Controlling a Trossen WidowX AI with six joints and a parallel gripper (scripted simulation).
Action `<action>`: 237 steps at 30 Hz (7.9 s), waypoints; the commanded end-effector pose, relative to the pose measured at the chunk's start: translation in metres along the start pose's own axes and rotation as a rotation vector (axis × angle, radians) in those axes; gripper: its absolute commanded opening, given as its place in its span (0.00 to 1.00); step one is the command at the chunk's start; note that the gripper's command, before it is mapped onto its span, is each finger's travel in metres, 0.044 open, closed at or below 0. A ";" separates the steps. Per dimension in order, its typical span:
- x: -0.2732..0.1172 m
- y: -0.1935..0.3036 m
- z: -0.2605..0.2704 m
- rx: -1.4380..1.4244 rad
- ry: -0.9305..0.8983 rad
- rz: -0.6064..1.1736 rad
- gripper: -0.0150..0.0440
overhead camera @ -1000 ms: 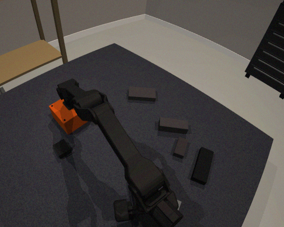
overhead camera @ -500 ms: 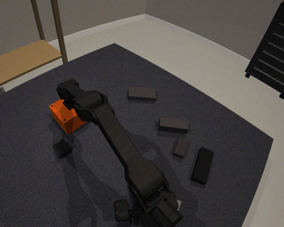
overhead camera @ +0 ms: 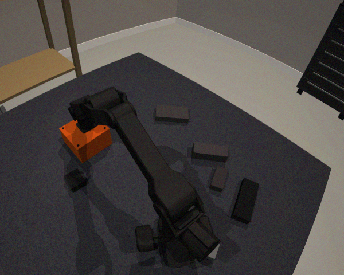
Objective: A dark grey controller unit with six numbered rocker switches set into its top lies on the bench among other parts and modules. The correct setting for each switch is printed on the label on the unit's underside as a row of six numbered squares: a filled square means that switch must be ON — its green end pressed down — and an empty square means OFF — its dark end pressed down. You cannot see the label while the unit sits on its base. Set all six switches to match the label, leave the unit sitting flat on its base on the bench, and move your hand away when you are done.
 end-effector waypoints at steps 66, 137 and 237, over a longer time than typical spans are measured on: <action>-0.046 -0.014 -0.041 -1.528 -0.293 -0.092 0.25; 0.017 -0.032 0.008 -0.044 -0.001 -0.024 1.00; -0.015 -0.022 0.008 -0.036 0.023 0.008 0.82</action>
Point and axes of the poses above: the point midway between the two fingers, 35 mm back from their tips, its own x axis out along the fingers, its own z axis across the jaws, y = z × x, the point moved 8 cm from there along -x, back along the fingers, and after that the axes turned 11 degrees about x, right-handed, at the moved point
